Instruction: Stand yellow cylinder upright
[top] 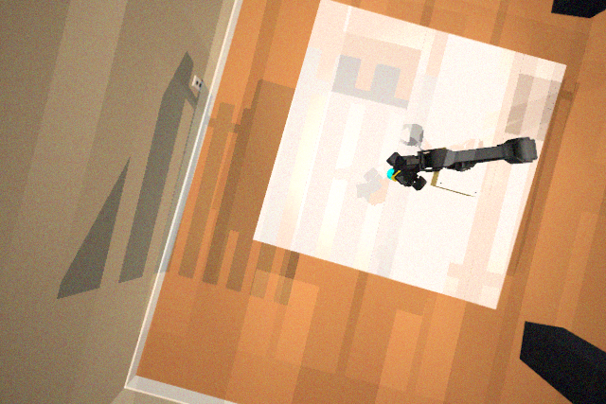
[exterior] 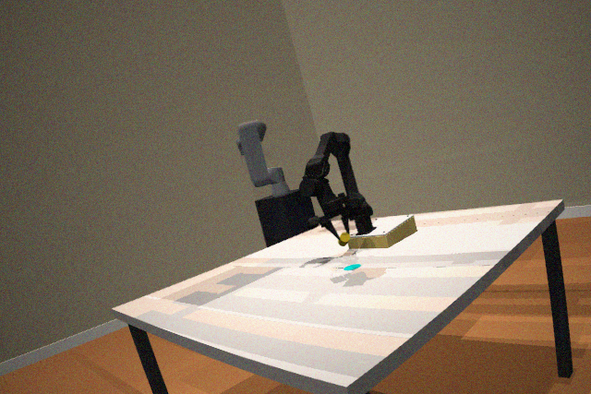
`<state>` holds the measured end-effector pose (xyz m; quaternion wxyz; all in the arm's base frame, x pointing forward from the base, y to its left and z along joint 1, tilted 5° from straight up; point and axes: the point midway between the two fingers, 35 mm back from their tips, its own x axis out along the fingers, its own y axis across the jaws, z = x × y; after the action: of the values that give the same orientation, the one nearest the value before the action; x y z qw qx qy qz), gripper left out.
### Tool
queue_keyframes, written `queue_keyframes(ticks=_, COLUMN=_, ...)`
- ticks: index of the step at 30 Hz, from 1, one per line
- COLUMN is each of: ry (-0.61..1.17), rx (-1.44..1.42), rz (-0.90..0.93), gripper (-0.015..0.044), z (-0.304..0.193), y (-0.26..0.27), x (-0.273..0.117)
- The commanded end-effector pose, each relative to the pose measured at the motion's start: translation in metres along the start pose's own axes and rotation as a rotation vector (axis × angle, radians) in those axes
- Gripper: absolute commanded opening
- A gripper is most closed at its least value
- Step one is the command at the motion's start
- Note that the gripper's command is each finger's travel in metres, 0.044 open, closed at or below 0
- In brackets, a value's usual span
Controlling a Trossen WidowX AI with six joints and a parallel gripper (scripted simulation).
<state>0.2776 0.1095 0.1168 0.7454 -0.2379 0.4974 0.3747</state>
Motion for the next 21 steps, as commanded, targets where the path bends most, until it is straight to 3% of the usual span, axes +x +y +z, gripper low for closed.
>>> queue_keyframes(ticks=1, ry=-0.034, rx=0.011, rz=0.007, gripper=0.0105, z=0.0015, y=-0.001, x=0.0009)
queue_keyframes(ticks=21, ry=-0.177, rx=0.047, rz=0.028, gripper=0.0105, z=0.004, y=-0.0086, x=0.0065)
